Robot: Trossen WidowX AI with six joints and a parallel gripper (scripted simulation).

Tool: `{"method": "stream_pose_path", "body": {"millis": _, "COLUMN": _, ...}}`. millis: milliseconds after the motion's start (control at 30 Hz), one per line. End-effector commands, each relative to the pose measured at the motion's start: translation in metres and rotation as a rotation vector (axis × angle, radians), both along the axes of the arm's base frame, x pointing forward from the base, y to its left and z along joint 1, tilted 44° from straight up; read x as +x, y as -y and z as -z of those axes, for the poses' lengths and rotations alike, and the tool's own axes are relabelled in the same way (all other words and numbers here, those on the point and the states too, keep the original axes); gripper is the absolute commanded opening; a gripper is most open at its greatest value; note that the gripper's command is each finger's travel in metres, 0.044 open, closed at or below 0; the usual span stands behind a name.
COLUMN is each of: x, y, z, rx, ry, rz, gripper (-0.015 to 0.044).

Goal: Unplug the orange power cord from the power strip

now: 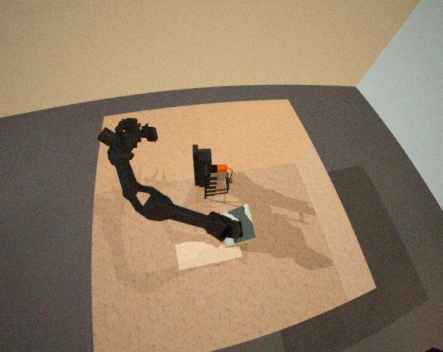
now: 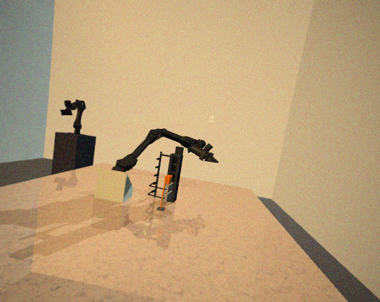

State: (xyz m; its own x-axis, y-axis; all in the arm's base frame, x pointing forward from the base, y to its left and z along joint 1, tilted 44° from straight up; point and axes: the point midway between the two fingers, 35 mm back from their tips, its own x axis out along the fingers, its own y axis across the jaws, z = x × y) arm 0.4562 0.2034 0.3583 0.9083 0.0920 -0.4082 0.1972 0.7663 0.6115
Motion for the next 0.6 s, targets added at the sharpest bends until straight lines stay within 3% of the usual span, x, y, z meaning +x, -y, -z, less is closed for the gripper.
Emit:
{"method": "stream_pose_path", "body": {"millis": 0, "x": 0.016, "y": 0.035, "z": 0.056, "rx": -0.041, "ry": -0.163, "rz": 0.011, "gripper": 0.016}}
{"method": "stream_pose_path", "body": {"millis": 267, "x": 0.015, "y": 0.125, "z": 0.166, "rx": -0.01, "ry": -0.536, "rz": 0.058, "gripper": 0.016}}
{"method": "stream_pose_path", "body": {"millis": 567, "x": -0.036, "y": 0.206, "z": 0.255, "rx": 0.185, "ry": -0.923, "rz": 0.13, "gripper": 0.016}}
